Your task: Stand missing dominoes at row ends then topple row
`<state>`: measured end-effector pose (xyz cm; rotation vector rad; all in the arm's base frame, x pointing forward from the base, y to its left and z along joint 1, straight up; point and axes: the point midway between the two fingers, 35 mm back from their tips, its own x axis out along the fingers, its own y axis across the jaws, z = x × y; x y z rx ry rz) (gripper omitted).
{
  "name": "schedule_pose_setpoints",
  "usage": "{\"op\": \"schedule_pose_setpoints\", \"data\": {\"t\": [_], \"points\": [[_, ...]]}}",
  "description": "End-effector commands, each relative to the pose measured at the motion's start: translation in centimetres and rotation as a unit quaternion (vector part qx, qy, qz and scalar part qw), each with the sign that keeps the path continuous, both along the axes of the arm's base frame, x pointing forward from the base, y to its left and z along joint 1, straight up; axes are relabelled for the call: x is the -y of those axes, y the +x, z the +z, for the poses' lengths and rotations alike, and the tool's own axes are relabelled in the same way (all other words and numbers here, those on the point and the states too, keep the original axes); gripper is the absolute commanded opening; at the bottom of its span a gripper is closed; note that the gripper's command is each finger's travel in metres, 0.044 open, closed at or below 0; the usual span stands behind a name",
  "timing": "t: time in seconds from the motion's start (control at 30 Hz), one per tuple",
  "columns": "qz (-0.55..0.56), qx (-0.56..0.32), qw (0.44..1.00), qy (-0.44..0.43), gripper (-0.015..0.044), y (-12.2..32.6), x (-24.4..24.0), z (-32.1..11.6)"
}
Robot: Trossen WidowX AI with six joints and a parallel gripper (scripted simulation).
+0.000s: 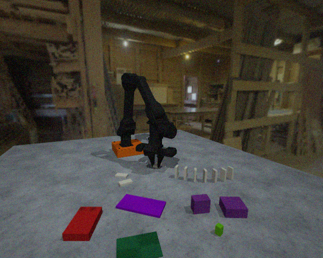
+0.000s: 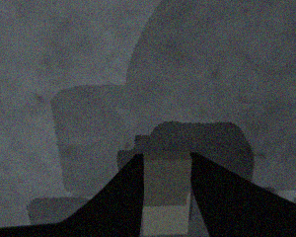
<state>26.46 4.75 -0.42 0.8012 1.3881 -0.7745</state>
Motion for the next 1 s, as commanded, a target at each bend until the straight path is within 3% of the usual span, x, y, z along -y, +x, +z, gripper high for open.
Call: {"op": "schedule_pose_setpoints", "data": {"t": [0.0, 0.43, 0.67, 0.97], "points": [[0.001, -0.001, 1.000, 0.002, 0.0107, -0.1, -0.1, 0.7], [0.001, -0.001, 1.000, 0.002, 0.0107, -0.4, -0.4, 15.3], [0.023, -0.001, 1.000, 0.002, 0.0107, -0.2, -1.2, 16.1], [0.292, 0.001, 0.957, -0.002, 0.0107, -0.2, -13.6, 16.3]]}}
